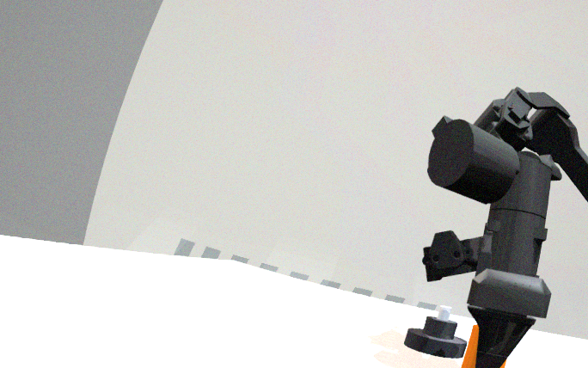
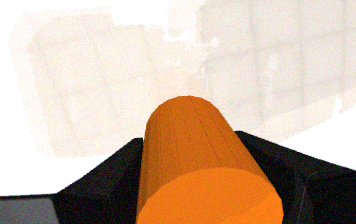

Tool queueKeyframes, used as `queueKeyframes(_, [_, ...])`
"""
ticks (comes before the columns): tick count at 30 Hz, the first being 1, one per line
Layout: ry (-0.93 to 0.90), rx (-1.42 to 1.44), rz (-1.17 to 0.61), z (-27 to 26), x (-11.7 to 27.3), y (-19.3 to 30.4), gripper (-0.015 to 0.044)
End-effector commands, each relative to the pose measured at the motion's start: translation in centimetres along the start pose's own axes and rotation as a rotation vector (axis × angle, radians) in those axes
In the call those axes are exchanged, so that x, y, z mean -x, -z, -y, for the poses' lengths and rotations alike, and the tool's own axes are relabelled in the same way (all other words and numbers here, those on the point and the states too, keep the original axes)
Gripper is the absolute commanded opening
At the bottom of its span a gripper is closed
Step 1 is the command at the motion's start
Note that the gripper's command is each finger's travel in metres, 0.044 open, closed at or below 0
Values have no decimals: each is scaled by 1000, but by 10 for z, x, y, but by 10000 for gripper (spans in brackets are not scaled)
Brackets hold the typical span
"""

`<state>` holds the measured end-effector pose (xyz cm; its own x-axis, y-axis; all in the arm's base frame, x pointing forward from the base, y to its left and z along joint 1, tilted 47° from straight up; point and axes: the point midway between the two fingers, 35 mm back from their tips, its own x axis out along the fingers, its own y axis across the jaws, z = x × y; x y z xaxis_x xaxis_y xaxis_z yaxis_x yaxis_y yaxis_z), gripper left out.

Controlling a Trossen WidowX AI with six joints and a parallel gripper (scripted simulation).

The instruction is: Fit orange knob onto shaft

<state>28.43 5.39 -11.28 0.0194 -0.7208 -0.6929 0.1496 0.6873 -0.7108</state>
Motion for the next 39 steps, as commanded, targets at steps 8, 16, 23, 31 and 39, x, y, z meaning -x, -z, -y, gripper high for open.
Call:
queueKeyframes(8, [-4,-3,8,-1,0,-1,131])
queueKeyframes(16, [-4,-3,8,-1,0,-1,240])
queueKeyframes(23, [-4,-3,8,-1,0,-1,240])
queueKeyframes(31, [-6,1,9,-3,23,-3,319])
queueKeyframes(39, [-3,7,9,-1,81,0,440])
